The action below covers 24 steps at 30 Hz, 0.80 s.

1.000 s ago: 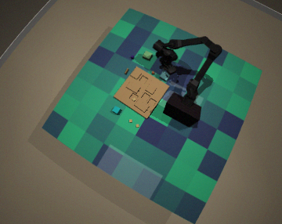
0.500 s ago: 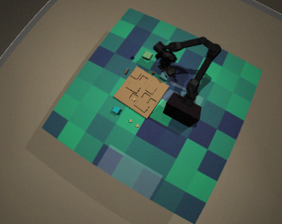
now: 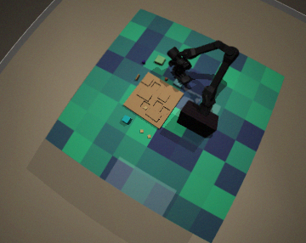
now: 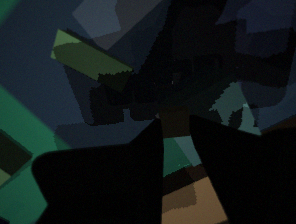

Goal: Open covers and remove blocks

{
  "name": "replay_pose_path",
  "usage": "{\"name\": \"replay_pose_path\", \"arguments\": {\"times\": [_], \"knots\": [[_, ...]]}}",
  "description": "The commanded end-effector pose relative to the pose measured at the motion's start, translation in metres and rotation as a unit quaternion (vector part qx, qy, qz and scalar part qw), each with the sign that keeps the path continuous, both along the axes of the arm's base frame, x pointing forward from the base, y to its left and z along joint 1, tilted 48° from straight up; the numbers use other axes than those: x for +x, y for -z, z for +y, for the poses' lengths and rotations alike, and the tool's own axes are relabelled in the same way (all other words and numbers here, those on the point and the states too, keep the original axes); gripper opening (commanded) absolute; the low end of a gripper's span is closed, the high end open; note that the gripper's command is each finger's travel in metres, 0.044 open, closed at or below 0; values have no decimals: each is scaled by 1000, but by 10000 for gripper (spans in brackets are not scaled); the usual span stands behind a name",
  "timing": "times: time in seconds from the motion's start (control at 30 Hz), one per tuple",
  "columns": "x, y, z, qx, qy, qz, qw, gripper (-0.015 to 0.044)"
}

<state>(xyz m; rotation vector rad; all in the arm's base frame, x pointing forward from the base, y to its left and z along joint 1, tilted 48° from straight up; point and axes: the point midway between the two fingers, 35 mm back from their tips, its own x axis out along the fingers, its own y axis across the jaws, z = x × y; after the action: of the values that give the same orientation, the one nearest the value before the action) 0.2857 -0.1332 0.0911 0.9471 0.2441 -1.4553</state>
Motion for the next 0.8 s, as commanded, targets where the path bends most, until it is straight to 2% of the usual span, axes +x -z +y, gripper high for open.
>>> {"name": "replay_pose_path", "arguments": {"times": [0.0,0.77], "knots": [[0,6,-5,1,-2,5,1000,80],[-1,22,-26,-5,-3,4,1000,80]]}}
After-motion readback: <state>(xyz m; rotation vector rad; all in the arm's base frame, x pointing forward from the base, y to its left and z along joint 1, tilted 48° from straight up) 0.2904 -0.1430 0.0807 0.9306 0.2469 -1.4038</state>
